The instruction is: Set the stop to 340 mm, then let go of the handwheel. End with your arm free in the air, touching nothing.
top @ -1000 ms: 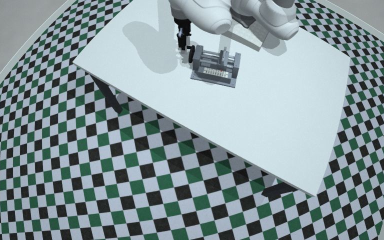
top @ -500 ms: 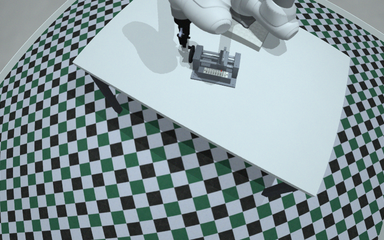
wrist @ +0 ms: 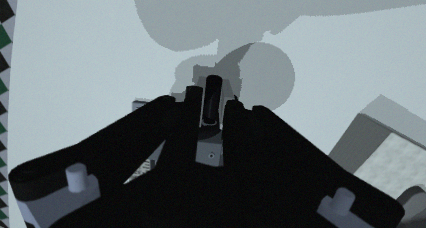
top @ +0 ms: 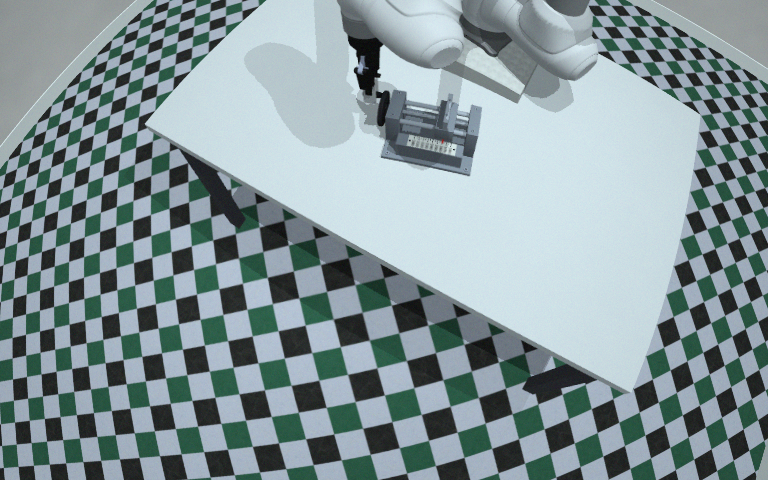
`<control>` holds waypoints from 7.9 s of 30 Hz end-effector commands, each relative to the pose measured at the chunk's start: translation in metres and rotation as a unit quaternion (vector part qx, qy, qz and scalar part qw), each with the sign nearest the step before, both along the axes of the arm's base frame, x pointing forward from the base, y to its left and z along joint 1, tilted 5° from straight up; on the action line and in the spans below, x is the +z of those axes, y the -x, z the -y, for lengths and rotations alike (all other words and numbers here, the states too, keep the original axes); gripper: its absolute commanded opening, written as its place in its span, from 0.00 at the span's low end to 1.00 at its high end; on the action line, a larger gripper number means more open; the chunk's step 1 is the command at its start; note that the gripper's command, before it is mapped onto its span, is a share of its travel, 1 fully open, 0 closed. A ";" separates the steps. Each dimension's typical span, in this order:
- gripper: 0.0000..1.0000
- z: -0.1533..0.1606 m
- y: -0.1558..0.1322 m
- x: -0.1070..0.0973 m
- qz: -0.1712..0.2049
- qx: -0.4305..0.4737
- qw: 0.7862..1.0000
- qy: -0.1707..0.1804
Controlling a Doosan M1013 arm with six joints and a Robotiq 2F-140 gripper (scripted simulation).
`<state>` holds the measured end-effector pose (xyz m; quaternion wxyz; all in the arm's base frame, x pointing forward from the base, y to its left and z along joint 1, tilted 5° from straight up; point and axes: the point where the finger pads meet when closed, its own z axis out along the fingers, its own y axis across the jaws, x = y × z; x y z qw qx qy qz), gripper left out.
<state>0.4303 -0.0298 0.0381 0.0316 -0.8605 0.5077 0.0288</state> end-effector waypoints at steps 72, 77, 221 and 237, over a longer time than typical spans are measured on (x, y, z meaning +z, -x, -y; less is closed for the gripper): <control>0.04 0.000 0.001 -0.004 0.000 0.000 1.000 0.000; 0.04 0.000 0.002 -0.005 0.000 0.000 1.000 0.000; 0.04 -0.025 -0.039 -0.035 0.000 0.000 1.000 0.000; 0.04 -0.028 -0.048 -0.015 0.000 0.000 1.000 0.000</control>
